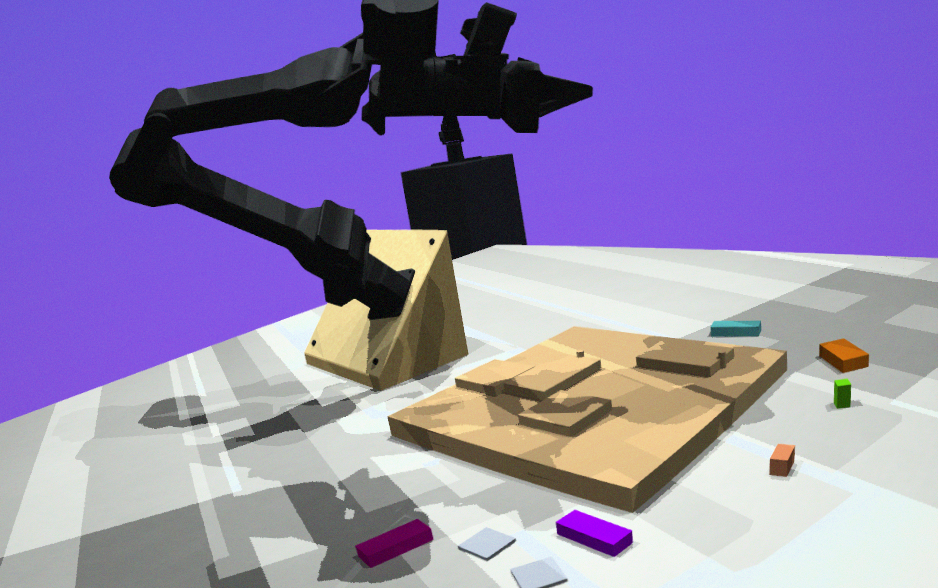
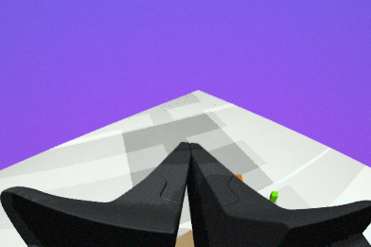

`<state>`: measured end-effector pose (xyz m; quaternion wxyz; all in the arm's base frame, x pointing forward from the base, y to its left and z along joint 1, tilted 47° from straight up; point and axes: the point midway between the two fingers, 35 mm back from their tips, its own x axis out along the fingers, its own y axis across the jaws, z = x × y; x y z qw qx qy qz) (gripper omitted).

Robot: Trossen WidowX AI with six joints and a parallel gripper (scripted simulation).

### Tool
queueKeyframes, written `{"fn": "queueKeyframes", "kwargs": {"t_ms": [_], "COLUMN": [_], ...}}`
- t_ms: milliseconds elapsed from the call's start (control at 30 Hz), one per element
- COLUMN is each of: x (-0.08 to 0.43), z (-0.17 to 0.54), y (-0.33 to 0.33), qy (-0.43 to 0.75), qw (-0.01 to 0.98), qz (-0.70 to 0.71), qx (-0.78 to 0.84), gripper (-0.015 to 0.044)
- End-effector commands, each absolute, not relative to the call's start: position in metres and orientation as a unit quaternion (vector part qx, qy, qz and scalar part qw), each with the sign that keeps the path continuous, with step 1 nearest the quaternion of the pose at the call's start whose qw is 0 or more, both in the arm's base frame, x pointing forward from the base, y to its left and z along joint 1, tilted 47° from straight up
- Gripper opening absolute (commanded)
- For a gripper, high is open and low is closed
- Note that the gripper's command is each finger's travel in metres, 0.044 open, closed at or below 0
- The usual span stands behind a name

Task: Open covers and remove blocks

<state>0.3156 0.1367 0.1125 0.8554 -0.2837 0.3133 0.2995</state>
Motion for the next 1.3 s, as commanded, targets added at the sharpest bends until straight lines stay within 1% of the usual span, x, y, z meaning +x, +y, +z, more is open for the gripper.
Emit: {"fn": "queueKeyframes", "kwargs": {"t_ms": [0, 600, 967, 1267], "x": [0.320, 0.318, 0.305, 0.291], "z": [0.102, 0.062, 0.050, 0.051], "y": [0.122, 0.045, -0.005, -0.045], "qy": [0.360, 0.545, 0.626, 0.665], "qw": [0.854, 0.810, 0.748, 0.682], "qz": [0.261, 0.050, -0.100, -0.224], "qx": [-0.269, -0.210, -0.197, -0.204], "gripper": [0.0000, 0.0000, 0.0000, 0.0000]}}
